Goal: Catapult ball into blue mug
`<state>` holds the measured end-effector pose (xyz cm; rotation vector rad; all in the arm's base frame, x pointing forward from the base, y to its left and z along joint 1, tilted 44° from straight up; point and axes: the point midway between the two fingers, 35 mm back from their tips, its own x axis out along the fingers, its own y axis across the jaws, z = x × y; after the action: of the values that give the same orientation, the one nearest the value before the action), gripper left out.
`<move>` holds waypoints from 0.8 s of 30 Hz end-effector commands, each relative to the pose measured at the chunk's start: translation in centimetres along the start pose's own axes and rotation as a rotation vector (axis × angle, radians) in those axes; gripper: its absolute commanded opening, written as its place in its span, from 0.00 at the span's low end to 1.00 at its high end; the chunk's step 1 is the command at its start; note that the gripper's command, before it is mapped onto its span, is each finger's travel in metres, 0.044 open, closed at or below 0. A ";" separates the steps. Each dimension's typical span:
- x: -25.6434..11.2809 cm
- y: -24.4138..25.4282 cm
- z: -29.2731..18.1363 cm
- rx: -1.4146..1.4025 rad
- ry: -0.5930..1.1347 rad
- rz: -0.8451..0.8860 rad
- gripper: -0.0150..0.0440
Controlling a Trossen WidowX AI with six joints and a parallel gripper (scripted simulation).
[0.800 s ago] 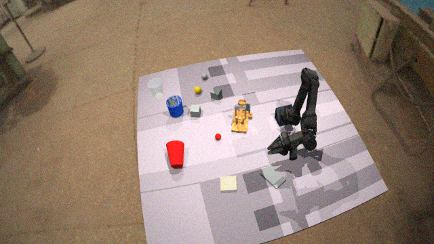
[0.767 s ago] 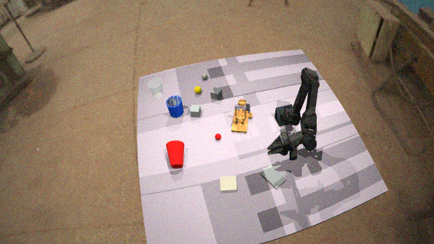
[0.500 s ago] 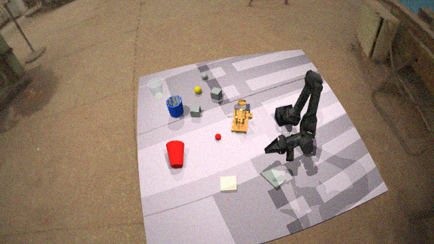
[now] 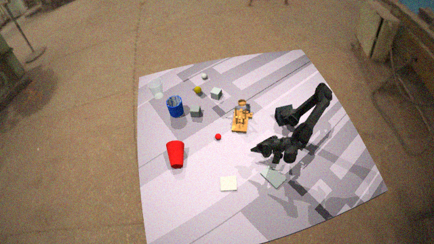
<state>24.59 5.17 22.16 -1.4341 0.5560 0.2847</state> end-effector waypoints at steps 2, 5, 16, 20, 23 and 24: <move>2.2 0.8 -1.1 -0.084 0.051 0.155 1.00; 3.3 1.3 -1.8 -0.113 0.069 0.239 1.00; 6.6 3.7 -5.3 -0.102 0.104 0.540 1.00; 7.5 4.5 -6.5 -0.090 0.087 0.653 1.00; 8.0 5.1 -7.4 -0.071 0.066 0.734 1.00; 8.2 5.3 -7.8 -0.062 0.058 0.760 1.00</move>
<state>27.28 -1.74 14.19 -1.3154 1.0920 0.7771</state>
